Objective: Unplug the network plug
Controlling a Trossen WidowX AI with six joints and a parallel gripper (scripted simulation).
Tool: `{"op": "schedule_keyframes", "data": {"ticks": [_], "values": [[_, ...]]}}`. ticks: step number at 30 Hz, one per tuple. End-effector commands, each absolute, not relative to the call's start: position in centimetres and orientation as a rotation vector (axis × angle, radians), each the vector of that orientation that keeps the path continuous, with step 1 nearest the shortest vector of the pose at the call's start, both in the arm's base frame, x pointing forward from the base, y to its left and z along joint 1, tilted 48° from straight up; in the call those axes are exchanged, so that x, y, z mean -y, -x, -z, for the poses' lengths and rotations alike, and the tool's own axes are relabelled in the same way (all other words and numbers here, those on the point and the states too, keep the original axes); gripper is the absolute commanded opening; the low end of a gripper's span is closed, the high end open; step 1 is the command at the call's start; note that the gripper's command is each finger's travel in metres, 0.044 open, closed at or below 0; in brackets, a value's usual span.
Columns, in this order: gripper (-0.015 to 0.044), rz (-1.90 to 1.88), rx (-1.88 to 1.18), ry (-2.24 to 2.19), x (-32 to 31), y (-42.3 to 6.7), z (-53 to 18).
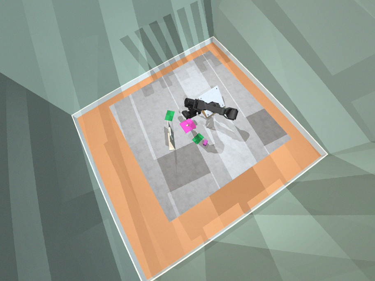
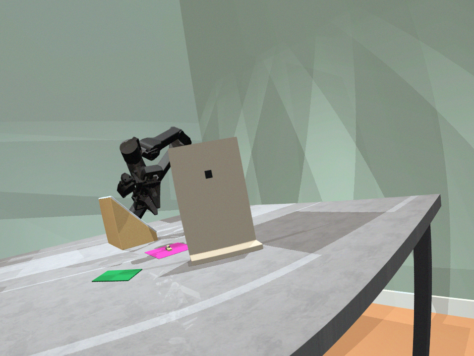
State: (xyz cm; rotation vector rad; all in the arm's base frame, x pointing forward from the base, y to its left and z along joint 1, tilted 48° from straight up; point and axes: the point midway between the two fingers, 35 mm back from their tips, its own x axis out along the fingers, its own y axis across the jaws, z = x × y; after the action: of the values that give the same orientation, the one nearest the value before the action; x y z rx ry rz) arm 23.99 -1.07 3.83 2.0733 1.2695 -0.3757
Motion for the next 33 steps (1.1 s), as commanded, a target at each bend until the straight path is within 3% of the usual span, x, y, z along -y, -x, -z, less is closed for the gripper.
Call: {"op": "schedule_keyframes", "data": {"ticks": [1,33], "values": [[0.0156,0.376,-1.269,-2.073,1.1,-24.0,-3.9],[0.0156,0.373,-1.262,-2.067,7.6,-25.0,-9.9]]}}
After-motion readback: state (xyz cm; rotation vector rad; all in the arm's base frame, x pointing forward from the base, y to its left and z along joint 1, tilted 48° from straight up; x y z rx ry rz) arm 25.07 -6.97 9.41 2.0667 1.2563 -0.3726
